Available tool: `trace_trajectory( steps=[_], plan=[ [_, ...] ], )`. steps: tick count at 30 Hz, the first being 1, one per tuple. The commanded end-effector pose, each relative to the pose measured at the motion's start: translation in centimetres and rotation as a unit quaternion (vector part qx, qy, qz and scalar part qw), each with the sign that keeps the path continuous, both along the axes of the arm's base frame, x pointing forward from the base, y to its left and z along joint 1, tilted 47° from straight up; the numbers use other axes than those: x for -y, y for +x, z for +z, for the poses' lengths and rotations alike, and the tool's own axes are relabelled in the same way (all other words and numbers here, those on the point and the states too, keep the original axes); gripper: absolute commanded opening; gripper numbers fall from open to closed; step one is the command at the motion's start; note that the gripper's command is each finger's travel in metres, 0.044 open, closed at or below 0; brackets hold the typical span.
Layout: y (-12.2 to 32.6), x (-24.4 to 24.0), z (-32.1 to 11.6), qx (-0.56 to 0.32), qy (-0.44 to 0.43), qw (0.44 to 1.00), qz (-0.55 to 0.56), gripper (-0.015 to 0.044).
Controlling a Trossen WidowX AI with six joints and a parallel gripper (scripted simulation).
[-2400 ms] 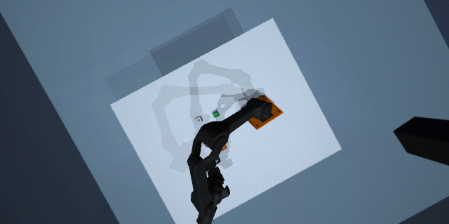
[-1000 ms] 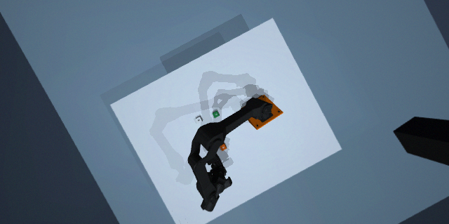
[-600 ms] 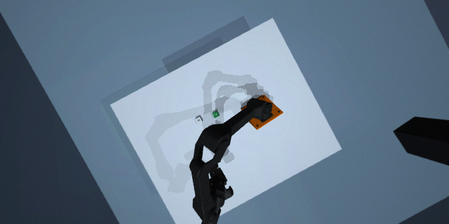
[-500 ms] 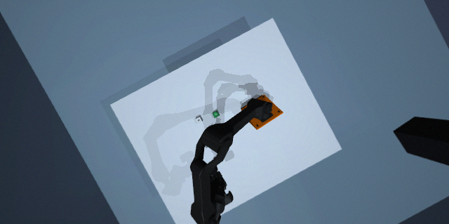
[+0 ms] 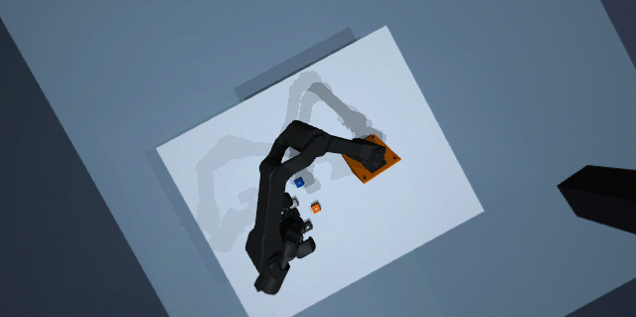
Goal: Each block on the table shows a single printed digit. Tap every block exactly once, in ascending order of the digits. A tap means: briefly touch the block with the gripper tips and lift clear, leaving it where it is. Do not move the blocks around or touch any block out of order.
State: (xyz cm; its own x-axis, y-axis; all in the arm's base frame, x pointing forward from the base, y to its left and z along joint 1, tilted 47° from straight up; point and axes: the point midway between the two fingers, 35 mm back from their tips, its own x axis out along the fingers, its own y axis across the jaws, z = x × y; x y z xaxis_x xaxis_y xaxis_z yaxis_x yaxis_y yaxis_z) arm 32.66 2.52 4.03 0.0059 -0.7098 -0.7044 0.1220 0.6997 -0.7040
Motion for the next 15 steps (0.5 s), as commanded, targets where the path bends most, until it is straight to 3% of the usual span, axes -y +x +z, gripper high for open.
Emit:
trace_trajectory(
  steps=[1,9,15],
  plan=[
    [-3.5,3.6,3.2,-0.008,-0.004,1.0,0.0,0.002],
    [-10.5,8.7,6.5,-0.011,-0.011,1.0,-0.002,0.002],
    [-10.6,8.8,6.5,-0.011,-0.012,1.0,-0.002,0.002]
  ],
)
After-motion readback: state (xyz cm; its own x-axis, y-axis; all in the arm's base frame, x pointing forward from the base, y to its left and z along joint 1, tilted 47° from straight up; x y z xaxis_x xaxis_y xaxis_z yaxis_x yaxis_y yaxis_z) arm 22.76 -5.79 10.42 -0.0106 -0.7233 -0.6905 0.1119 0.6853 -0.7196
